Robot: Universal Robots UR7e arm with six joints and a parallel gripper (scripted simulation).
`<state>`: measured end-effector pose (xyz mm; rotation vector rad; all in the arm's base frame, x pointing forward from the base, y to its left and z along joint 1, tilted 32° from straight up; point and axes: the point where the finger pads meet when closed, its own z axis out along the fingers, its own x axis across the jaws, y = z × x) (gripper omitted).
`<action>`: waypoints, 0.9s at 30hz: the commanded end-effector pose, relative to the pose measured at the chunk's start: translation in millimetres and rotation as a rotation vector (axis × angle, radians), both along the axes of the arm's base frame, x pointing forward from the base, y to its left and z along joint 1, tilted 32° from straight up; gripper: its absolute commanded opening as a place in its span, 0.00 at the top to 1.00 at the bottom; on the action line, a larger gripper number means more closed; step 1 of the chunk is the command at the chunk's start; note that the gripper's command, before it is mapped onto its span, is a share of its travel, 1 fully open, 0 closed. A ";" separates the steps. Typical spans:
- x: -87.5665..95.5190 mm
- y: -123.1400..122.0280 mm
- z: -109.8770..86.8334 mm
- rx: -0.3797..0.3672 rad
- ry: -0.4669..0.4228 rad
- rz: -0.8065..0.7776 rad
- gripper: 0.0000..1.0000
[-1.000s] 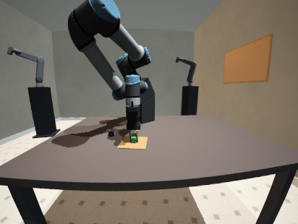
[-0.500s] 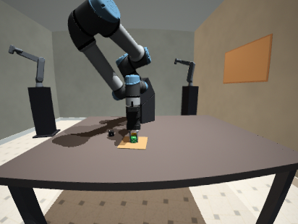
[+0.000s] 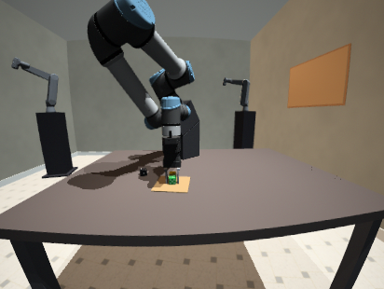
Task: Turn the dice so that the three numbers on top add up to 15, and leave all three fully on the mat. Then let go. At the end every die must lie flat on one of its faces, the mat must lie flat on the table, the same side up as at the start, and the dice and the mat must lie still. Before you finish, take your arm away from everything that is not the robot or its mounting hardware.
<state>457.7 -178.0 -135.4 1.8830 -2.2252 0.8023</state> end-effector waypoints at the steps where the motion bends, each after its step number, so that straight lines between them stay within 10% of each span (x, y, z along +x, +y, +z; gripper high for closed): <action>1: 0.2 0.1 0.4 0.000 -0.001 0.000 0.13; 27: -6.2 12.3 22.9 0.000 -0.001 0.000 0.13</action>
